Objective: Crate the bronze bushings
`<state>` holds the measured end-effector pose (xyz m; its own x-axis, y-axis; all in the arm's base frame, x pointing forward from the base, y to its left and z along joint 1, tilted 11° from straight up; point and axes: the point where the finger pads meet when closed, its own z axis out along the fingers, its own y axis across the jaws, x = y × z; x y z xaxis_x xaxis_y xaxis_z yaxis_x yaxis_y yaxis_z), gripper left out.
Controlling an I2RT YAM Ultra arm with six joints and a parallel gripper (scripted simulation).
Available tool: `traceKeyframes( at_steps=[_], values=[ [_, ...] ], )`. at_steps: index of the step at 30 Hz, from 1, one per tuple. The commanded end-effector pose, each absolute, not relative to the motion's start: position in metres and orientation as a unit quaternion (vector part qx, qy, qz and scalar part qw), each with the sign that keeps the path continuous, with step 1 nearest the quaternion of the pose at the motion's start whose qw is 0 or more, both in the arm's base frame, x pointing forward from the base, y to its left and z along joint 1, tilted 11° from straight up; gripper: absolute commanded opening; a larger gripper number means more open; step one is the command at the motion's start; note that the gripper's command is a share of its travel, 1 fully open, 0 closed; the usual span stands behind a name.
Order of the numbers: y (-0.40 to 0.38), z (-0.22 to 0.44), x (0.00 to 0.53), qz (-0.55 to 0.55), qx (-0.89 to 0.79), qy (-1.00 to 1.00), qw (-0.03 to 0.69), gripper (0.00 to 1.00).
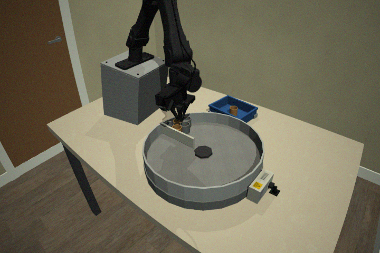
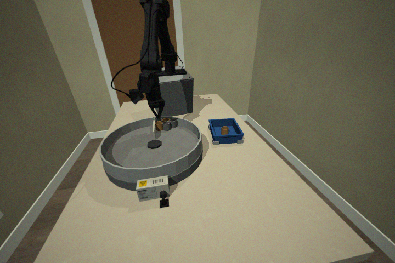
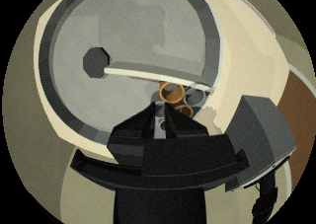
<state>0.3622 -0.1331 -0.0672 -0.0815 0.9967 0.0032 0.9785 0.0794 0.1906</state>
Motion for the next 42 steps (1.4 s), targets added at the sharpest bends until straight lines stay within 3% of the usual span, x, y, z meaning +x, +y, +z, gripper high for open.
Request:
traceKeyframes(
  at_steps=[1, 42],
  values=[
    [-0.144, -0.054, 0.371, 0.074, 0.676, 0.729, 0.082, 0.13],
    [-0.139, -0.06, 0.358, 0.073, 0.677, 0.729, 0.075, 0.13]
  ],
)
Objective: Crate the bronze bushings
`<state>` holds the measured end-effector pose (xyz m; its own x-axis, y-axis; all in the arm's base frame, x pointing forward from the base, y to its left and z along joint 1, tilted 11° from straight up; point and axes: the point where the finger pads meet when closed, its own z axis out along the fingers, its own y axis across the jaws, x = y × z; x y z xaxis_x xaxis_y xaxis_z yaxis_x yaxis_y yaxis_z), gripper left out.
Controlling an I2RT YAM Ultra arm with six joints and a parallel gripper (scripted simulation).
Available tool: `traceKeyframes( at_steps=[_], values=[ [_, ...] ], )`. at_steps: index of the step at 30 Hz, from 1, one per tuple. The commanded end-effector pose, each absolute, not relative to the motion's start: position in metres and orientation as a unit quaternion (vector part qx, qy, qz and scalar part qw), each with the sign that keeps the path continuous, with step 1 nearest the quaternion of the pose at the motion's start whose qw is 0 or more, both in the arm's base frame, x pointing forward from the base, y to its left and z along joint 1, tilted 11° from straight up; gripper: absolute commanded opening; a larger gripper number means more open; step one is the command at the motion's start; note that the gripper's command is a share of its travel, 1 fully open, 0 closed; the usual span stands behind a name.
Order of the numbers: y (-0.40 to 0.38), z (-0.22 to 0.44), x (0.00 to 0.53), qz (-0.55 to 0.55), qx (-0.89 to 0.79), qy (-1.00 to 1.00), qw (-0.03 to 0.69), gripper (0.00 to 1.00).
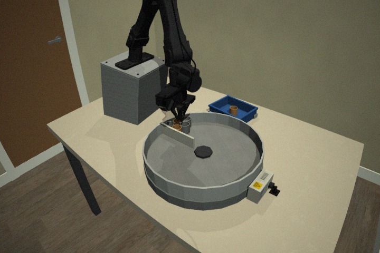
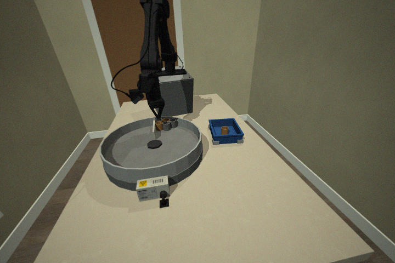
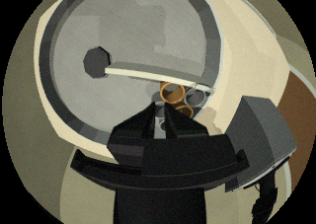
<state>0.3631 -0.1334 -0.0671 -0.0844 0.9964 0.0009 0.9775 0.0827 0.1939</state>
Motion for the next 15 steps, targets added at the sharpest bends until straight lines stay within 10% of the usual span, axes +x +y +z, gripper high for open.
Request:
traceKeyframes(
  at_steps=[1, 15],
  values=[
    [-0.1391, -0.0598, 0.3584, 0.073, 0.677, 0.729, 0.075, 0.13],
    [-0.1391, -0.0604, 0.3558, 0.074, 0.676, 0.729, 0.078, 0.13]
  ],
)
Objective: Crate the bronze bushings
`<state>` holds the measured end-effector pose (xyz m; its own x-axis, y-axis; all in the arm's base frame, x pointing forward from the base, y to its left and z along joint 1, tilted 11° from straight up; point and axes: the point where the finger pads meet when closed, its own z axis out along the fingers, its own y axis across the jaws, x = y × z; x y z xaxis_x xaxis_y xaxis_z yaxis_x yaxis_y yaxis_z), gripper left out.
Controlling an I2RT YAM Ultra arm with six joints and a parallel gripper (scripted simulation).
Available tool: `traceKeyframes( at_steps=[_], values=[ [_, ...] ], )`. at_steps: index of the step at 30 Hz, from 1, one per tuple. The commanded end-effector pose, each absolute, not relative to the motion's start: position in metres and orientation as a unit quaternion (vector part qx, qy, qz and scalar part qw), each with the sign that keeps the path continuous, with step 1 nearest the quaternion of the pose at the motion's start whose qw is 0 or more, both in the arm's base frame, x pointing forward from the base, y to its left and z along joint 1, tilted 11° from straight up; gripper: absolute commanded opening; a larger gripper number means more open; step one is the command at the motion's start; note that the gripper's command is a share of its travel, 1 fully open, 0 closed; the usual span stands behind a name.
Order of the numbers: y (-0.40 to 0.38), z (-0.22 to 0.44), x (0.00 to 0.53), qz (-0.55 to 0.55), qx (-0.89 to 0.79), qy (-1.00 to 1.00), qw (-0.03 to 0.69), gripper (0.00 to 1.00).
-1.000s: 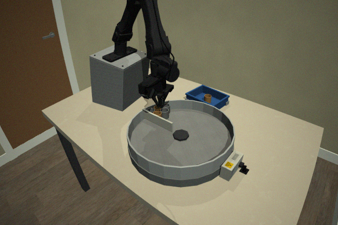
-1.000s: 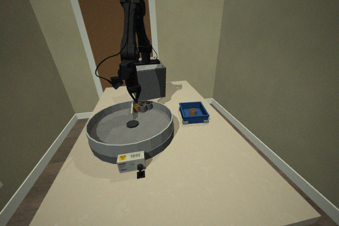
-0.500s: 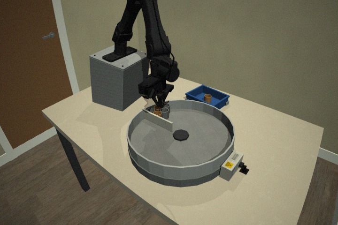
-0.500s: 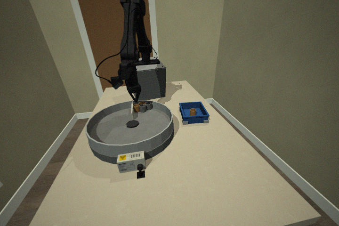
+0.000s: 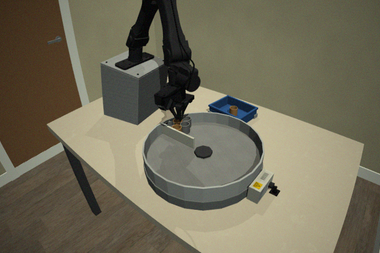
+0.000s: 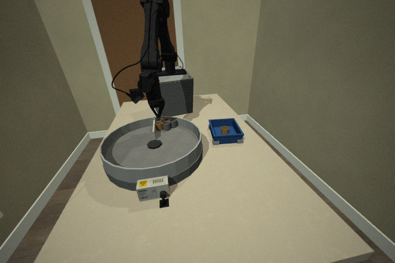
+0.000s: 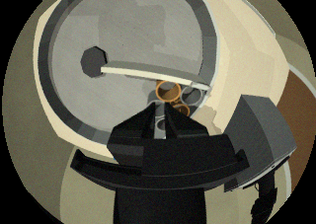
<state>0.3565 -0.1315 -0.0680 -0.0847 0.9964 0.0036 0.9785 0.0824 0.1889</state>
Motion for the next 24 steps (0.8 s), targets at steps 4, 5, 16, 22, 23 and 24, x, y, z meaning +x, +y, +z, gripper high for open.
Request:
traceKeyframes(
  at_steps=[4, 5, 16, 22, 23, 24],
  values=[
    [-0.1426, -0.0553, 0.3637, 0.077, 0.675, 0.728, 0.089, 0.13],
    [-0.1417, -0.0555, 0.3631, 0.077, 0.675, 0.729, 0.087, 0.13],
    [-0.1407, -0.0559, 0.3614, 0.075, 0.675, 0.729, 0.083, 0.13],
    [-0.1407, -0.0559, 0.3614, 0.075, 0.675, 0.729, 0.083, 0.13],
    [-0.1407, -0.0559, 0.3614, 0.075, 0.675, 0.729, 0.083, 0.13],
    [-0.1407, -0.0559, 0.3614, 0.075, 0.675, 0.729, 0.083, 0.13]
  ],
)
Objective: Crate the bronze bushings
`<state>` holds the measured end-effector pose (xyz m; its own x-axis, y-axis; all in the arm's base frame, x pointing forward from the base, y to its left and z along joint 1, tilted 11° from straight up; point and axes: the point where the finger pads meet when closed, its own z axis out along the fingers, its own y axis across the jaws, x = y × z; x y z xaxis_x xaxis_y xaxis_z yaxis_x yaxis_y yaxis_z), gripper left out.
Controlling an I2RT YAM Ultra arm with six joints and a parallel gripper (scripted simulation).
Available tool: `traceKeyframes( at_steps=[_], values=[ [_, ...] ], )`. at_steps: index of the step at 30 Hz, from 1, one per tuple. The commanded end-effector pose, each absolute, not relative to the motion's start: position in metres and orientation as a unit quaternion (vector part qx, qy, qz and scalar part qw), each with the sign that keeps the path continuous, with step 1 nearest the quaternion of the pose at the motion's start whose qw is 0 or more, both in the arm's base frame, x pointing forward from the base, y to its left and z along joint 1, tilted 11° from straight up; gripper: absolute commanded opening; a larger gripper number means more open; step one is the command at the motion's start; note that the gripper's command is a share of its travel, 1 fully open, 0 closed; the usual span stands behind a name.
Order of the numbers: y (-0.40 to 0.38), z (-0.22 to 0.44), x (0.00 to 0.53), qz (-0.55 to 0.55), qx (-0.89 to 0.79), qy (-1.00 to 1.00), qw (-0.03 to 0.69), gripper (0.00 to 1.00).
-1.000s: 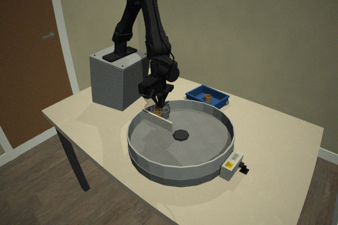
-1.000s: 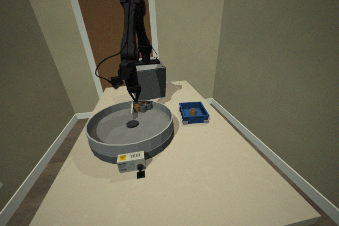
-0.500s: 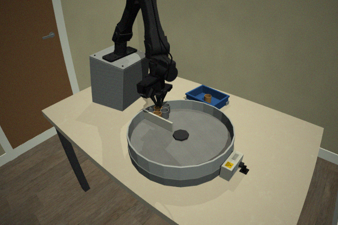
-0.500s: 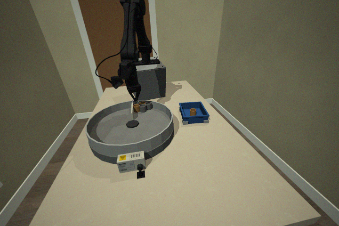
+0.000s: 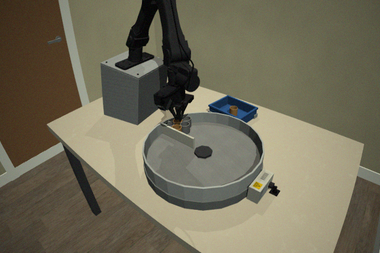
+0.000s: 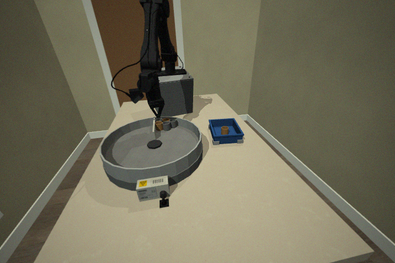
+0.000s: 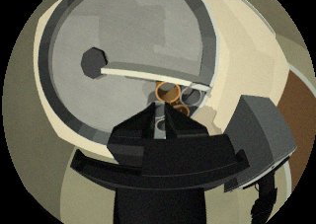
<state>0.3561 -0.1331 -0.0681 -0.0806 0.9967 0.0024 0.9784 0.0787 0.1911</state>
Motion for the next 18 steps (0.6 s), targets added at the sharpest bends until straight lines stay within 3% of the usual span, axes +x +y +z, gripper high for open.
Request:
traceKeyframes(
  at_steps=[1, 18],
  values=[
    [-0.1407, -0.0559, 0.3614, 0.075, 0.675, 0.729, 0.083, 0.13],
    [-0.1386, -0.0588, 0.3655, 0.073, 0.675, 0.73, 0.076, 0.13]
  ],
)
